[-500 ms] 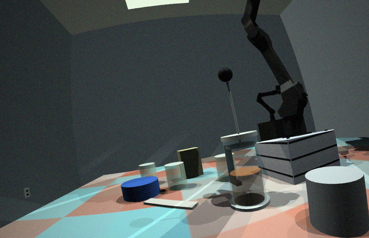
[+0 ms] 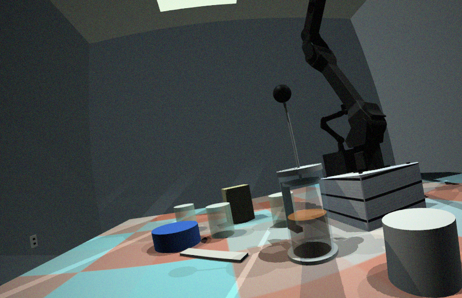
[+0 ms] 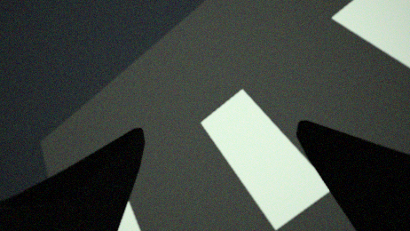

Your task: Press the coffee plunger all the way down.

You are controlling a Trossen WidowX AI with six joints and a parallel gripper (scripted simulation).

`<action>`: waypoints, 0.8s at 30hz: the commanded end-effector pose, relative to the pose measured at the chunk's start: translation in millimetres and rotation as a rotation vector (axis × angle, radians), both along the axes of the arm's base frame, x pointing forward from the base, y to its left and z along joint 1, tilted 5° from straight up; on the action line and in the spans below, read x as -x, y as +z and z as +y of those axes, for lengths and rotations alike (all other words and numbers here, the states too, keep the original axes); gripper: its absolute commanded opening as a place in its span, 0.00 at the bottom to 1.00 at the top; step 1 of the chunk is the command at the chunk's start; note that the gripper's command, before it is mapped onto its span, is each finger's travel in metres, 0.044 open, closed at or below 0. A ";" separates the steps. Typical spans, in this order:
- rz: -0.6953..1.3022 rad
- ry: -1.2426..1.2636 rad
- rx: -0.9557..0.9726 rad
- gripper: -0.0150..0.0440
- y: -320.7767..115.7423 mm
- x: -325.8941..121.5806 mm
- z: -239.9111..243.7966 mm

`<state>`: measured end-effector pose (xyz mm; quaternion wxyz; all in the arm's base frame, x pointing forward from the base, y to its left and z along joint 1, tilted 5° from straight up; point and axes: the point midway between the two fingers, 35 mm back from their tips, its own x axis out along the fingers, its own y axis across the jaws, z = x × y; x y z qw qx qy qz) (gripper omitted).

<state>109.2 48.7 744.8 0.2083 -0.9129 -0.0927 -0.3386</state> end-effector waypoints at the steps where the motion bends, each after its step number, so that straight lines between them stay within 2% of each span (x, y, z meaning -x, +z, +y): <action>1: -0.071 -0.239 0.329 1.00 -8.2 -1.2 21.9; 6: -0.147 -0.509 0.732 1.00 -27.9 -9.7 47.3; 12: -0.221 -0.796 1.242 1.00 -72.2 -32.5 74.8; 18: -0.287 -0.997 1.765 1.00 -137.1 -64.0 88.8; 24: -0.369 -1.069 2.292 1.00 -219.2 -96.2 85.7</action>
